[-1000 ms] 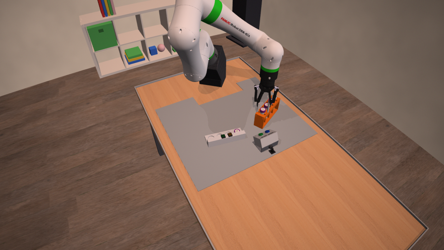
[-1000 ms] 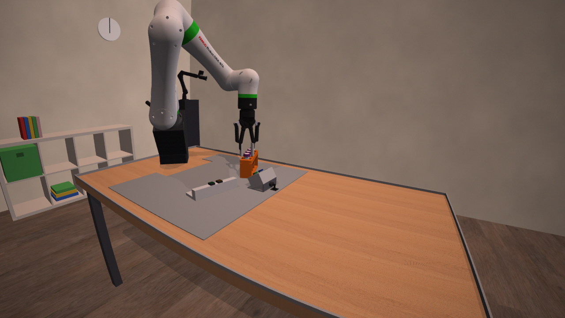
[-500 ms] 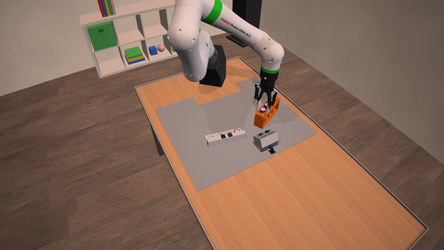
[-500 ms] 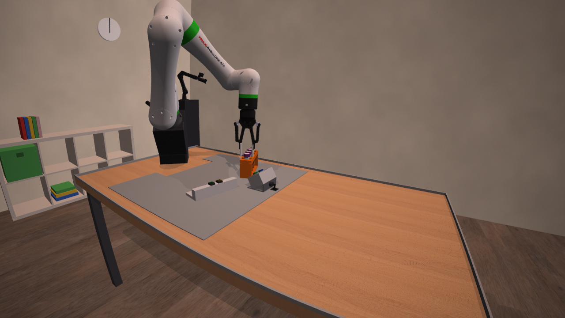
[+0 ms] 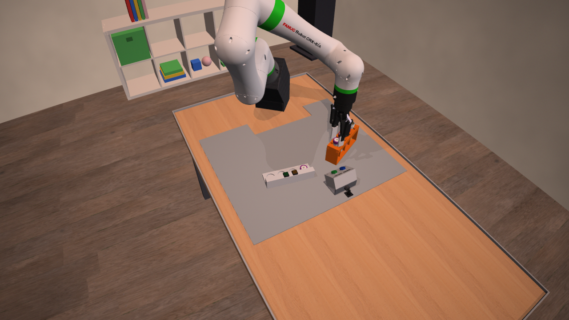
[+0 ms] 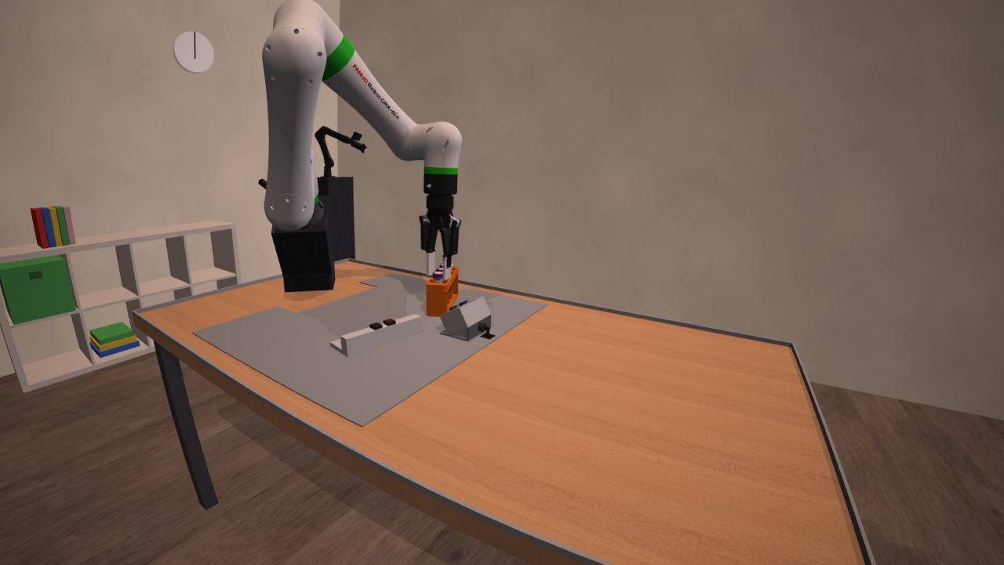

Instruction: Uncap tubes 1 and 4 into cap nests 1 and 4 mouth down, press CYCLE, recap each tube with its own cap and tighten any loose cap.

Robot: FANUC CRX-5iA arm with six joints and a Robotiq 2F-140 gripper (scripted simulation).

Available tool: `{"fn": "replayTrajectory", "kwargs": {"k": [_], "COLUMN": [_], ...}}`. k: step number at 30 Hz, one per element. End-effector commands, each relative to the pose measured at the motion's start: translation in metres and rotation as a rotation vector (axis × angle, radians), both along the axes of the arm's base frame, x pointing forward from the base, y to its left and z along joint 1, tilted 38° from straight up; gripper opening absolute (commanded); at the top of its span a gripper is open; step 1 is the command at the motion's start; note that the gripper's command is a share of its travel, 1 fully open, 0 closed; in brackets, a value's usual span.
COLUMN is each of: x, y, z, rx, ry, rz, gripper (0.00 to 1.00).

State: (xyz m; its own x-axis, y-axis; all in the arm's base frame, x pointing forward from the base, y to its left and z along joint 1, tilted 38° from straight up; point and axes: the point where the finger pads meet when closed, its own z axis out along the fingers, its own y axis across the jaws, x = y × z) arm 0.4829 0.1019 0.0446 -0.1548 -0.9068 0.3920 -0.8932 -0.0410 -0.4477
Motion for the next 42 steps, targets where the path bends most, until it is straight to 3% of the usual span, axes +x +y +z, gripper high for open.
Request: {"fn": "replayTrajectory", "kwargs": {"k": [1,4,5,19,33,36,42], "x": [0.0,0.0,0.0,0.0,-0.0002,-0.0002,-0.0002], "y": [0.0002,0.0002,0.0002,0.0002,0.0004,0.0004,0.0004], "z": [0.0,0.0,0.0,0.0,0.0004,0.0004,0.0005], "rx": [0.0,0.0,0.0,0.0,-0.296,-0.302,-0.431], "ry": [-0.033,-0.033,-0.033,-0.033,0.256,0.264,0.392], "rz": [-0.019,-0.019,-0.019,-0.019,0.526,0.539,0.777], "gripper": [0.35,0.35,0.0,0.0,0.0,0.0,0.0]}}
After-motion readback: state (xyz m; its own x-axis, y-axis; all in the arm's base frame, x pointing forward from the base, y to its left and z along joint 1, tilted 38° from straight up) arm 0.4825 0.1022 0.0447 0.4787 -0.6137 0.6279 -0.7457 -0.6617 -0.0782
